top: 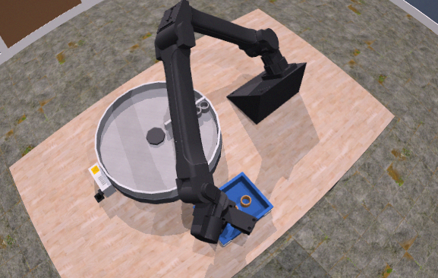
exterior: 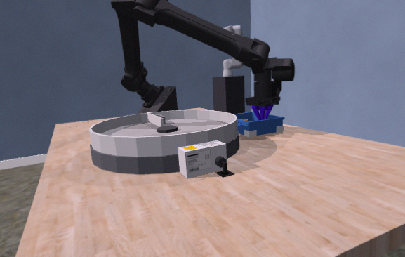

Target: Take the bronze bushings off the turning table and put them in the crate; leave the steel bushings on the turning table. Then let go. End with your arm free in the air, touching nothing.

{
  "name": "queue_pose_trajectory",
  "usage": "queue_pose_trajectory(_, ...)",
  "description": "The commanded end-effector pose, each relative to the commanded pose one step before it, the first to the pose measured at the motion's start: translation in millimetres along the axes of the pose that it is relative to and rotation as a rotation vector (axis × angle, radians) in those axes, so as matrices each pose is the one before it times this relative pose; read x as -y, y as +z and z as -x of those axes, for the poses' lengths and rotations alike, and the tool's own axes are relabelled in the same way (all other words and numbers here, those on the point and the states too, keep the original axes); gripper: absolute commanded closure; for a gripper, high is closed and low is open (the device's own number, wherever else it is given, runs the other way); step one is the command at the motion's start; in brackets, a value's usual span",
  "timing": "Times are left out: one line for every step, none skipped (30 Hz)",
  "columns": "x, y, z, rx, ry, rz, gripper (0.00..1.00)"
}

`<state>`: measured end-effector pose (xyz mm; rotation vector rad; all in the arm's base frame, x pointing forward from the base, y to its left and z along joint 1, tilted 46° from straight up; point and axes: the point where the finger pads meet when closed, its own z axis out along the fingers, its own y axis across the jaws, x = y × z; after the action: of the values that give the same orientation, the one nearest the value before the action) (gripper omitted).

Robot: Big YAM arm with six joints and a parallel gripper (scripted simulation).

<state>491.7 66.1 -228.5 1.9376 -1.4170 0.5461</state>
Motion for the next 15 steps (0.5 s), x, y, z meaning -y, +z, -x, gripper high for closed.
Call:
queue_pose_trajectory(21.2, -17.7, -8.87, 0.00784, 0.01818, -0.04498, 1.0)
queue_pose_trajectory(0.92, -0.91, -0.12, 0.00002, 0.0001, -0.00102, 1.0)
queue_pose_trajectory(1.02, -1.01, -0.13, 0.00003, 0.00011, -0.00113, 1.0)
queue_pose_trajectory(0.92, -0.91, -0.12, 0.00002, 0.0001, -0.00102, 1.0)
queue_pose_trajectory(-0.01, -0.31, 0.08, -0.0002, -0.00088, 0.00035, 1.0)
queue_pose_trajectory(-0.08, -0.11, 0.06, -0.00012, -0.00054, 0.0003, 1.0)
queue_pose_trajectory(-0.01, -0.02, 0.01, -0.00002, -0.0001, 0.00005, 1.0)
queue_pose_trajectory(0.0, 0.0, 0.0, 0.0, 0.0, 0.0, 1.0)
queue_pose_trajectory(0.0, 0.0, 0.0, 0.0, 0.0, 0.0, 1.0)
queue_pose_trajectory(0.0, 0.0, 0.0, 0.0, 0.0, 0.0, 1.0)
queue_pose_trajectory(0.0, 0.0, 0.0, 0.0, 0.0, 0.0, 1.0)
queue_pose_trajectory(0.0, 0.0, 0.0, 0.0, 0.0, 0.0, 1.0)
queue_pose_trajectory(0.0, 0.0, 0.0, 0.0, 0.0, 0.0, 1.0)
queue_pose_trajectory(0.0, 0.0, 0.0, 0.0, 0.0, 0.0, 1.0)
queue_pose_trajectory(0.0, 0.0, 0.0, 0.0, 0.0, 0.0, 1.0)
